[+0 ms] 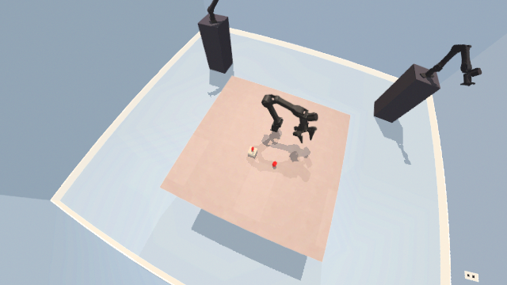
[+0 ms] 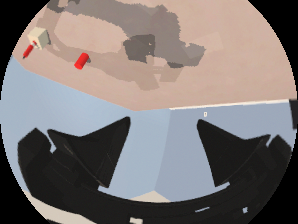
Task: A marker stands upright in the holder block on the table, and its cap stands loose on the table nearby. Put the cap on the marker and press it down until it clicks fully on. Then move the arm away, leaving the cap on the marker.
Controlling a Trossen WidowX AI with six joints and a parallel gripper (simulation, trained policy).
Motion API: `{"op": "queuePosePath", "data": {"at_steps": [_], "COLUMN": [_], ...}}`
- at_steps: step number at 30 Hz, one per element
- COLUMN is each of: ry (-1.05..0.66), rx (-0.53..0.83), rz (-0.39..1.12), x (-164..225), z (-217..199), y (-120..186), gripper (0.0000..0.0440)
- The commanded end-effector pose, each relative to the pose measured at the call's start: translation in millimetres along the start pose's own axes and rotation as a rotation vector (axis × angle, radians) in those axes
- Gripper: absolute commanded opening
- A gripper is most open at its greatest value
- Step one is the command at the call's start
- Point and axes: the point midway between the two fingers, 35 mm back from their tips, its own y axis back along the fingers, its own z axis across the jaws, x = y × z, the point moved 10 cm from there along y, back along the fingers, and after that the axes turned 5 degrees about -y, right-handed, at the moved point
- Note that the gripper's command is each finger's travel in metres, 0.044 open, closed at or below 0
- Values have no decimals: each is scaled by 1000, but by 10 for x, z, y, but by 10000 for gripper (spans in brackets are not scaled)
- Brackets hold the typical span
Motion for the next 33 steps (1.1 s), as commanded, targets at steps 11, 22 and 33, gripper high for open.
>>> {"op": "queuePosePath", "data": {"at_steps": [11, 22, 33], "ry": [-40, -73, -122], "rx": [-62, -114, -160], "rz": [-105, -207, -302], "x": [99, 246, 391], "z": [136, 255, 380], "y": [-87, -164, -250], "gripper": [230, 258, 283]}}
